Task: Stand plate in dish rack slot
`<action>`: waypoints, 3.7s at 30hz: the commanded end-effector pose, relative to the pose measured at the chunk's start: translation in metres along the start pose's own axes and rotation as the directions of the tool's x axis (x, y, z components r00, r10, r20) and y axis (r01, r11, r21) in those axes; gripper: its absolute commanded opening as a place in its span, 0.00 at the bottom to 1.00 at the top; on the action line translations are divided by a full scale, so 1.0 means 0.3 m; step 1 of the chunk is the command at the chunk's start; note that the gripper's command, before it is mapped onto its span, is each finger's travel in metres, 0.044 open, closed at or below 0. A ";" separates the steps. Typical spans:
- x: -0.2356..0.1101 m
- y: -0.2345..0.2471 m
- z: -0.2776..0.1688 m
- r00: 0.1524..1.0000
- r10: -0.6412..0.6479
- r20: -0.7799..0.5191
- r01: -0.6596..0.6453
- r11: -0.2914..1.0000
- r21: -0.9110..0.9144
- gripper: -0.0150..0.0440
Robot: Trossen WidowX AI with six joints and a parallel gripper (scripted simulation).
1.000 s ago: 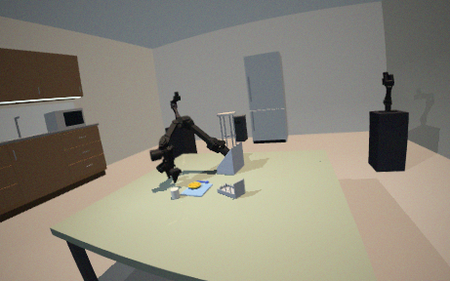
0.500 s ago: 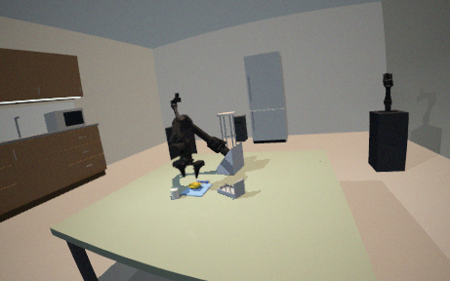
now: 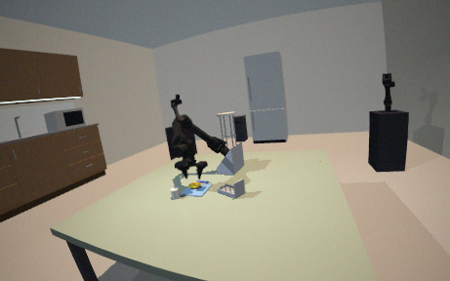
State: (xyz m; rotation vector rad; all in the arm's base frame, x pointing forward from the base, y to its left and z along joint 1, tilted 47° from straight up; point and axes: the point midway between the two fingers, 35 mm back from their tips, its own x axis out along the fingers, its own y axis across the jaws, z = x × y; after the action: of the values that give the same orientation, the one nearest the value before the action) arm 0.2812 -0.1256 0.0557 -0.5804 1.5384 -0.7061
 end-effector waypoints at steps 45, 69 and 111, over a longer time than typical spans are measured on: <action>0.166 0.001 -0.018 1.000 -0.003 -0.011 0.003 1.000 -0.009 0.83; -0.177 0.030 0.044 1.000 0.023 -0.007 -0.023 1.000 -0.012 0.25; -0.413 0.502 -0.063 1.000 0.010 -0.011 -0.005 0.916 0.401 0.25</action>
State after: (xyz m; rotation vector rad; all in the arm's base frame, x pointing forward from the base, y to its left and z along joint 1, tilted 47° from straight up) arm 0.2831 0.0679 0.0347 -0.2731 1.3579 -0.9732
